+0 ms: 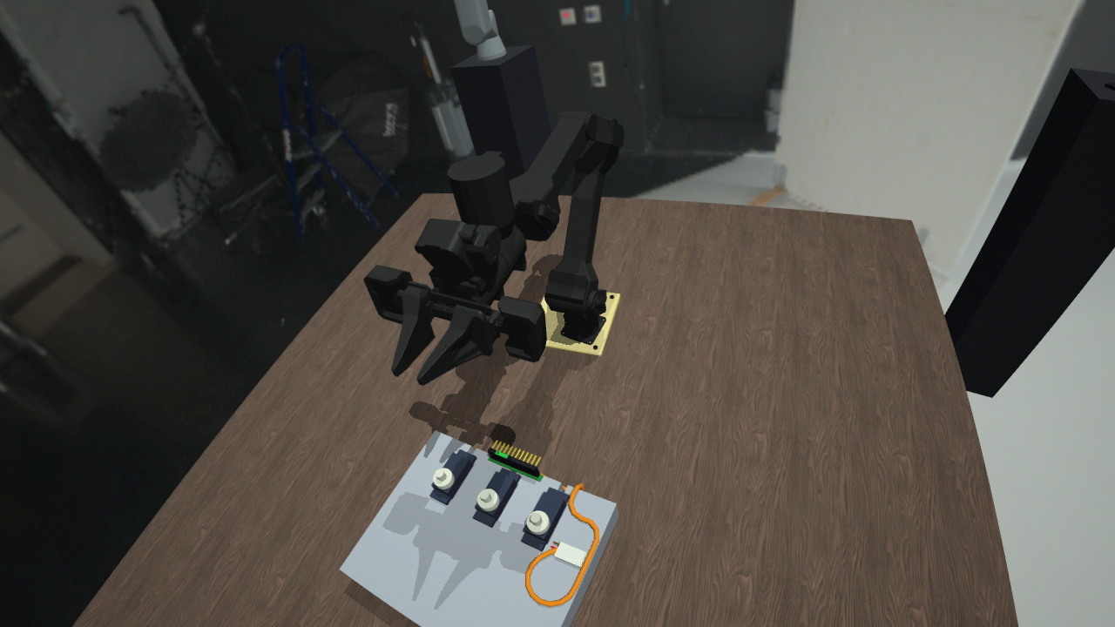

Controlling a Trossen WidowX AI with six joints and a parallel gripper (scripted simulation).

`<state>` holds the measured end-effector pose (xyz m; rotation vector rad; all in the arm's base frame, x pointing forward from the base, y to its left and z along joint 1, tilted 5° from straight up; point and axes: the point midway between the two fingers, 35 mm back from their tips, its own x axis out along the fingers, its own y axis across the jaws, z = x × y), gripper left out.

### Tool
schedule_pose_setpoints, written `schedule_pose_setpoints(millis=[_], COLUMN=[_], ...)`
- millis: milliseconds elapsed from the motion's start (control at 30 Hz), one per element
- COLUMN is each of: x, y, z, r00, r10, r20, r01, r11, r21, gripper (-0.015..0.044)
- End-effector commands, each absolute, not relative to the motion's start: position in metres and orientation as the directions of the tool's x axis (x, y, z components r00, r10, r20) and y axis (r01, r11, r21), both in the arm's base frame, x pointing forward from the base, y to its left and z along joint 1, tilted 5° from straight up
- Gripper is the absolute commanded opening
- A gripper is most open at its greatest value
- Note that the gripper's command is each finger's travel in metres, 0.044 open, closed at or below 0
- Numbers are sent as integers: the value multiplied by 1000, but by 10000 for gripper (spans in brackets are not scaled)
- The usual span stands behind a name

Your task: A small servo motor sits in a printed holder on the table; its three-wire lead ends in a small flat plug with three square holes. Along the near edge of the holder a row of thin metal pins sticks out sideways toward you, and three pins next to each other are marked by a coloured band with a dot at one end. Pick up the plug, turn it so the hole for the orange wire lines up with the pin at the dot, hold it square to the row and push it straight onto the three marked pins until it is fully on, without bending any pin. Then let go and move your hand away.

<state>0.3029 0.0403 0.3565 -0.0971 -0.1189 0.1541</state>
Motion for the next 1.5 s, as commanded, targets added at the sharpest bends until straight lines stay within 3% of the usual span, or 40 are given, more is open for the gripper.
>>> schedule_pose_setpoints(millis=[0, 700, 1100, 1467], x=[313, 371, 388, 392], y=[6, 48, 83, 115], z=[335, 287, 253, 221], r00=[997, 920, 769, 576], r10=[23, 123, 170, 177], r20=[76, -373, -617, -798], r01=[-22, -253, -509, -743], r11=[1000, 912, 747, 521], r21=[-15, -324, -429, -421], gripper=[115, 115, 115, 115])
